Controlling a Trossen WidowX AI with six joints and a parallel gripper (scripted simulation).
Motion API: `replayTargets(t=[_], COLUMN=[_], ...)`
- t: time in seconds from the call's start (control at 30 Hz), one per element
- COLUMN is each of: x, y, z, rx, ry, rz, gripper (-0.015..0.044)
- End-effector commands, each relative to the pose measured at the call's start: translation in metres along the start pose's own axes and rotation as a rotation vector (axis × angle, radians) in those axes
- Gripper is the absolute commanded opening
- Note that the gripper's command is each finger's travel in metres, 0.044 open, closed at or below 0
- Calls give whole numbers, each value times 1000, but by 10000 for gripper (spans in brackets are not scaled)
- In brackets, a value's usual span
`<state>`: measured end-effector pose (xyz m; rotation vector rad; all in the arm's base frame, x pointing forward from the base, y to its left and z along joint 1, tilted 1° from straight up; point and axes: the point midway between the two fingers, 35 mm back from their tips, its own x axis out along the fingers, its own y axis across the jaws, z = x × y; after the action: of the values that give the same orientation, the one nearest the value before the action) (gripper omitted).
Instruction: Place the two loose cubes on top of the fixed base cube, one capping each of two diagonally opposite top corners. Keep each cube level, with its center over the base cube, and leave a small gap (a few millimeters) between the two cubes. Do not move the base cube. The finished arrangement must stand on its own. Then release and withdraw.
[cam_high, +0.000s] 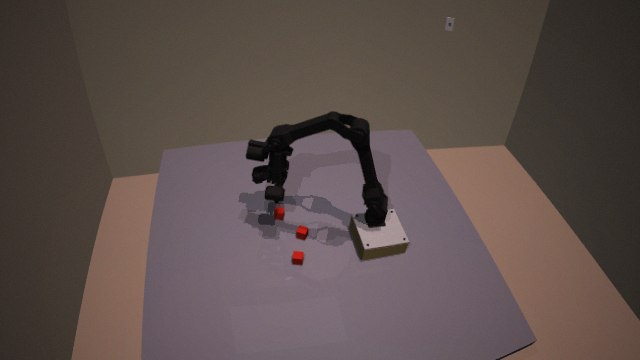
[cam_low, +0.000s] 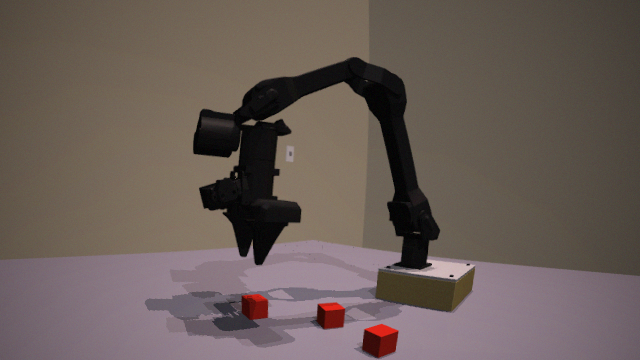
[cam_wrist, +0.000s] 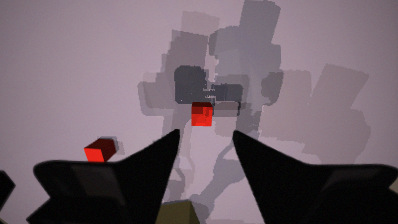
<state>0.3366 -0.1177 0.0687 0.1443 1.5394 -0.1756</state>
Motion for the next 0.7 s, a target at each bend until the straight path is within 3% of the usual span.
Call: replayTargets(t=[0.0,0.67], x=[31,60], y=[2,2], z=[-6,-6], rx=[6,6], ry=[22,22], rz=[9,9], gripper=[265,265])
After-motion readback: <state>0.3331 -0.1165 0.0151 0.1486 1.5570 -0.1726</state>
